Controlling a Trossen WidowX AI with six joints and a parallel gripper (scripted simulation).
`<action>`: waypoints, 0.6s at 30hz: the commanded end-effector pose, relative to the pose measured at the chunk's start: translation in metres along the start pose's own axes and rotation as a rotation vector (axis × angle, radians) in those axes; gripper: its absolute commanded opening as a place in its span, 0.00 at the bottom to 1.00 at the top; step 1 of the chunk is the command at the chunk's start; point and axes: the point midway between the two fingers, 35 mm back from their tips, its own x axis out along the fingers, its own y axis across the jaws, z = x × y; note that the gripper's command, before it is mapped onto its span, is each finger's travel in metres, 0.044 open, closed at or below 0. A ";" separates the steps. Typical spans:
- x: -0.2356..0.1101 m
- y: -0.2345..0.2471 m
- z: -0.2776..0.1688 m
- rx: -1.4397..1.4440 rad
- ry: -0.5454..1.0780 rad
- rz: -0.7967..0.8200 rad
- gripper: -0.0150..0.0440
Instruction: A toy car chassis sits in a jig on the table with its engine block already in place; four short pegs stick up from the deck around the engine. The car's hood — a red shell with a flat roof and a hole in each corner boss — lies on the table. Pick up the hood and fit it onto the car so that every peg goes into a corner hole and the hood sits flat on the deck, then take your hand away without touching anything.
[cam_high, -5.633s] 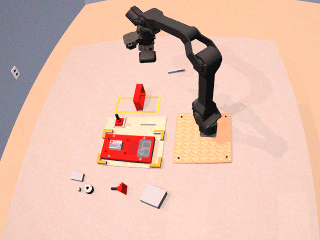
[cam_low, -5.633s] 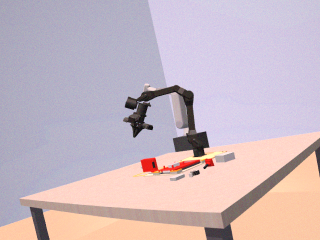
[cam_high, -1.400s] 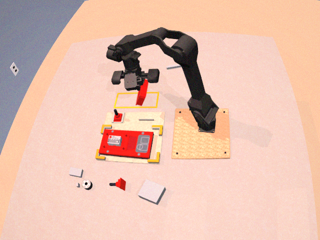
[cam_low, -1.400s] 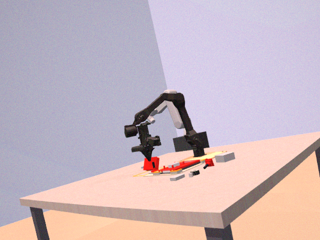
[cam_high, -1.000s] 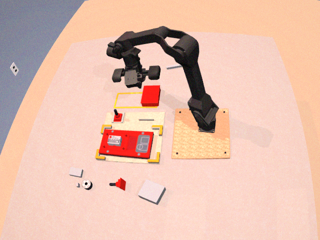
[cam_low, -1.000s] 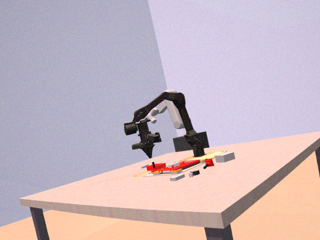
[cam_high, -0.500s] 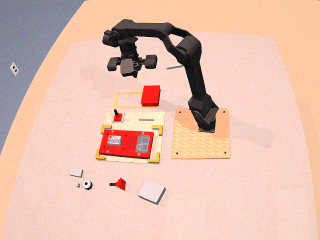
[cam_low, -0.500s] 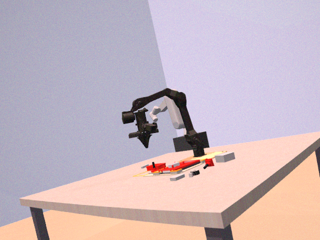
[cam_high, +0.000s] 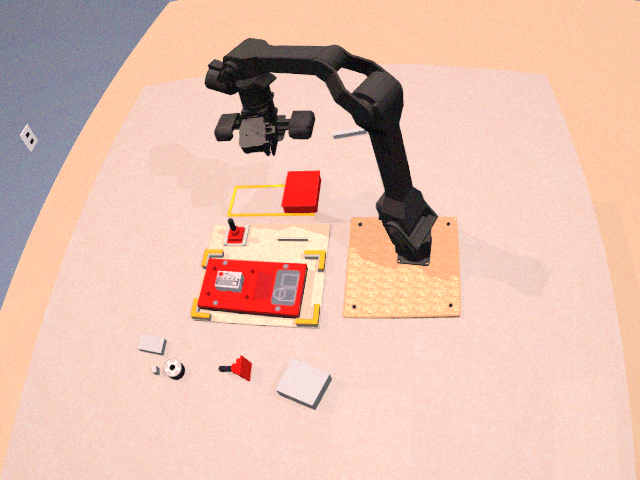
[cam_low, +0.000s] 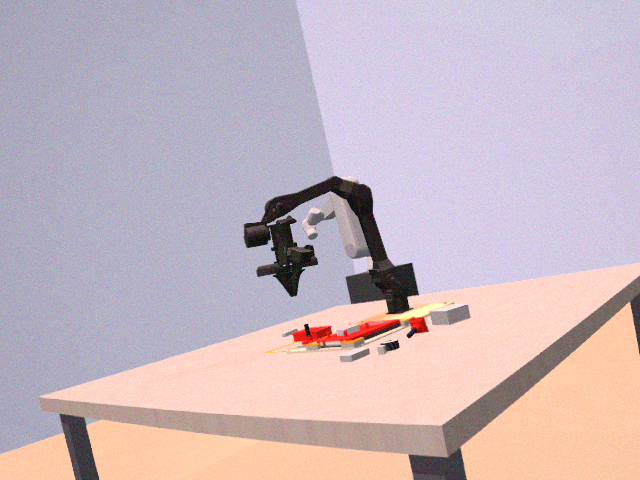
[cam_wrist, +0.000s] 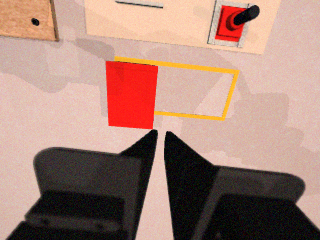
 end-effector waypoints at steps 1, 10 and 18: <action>0.004 0.003 0.000 0.193 0.000 0.003 0.43; 0.017 0.013 -0.002 1.050 0.001 0.006 0.83; 0.029 0.023 -0.003 1.812 0.004 0.008 1.00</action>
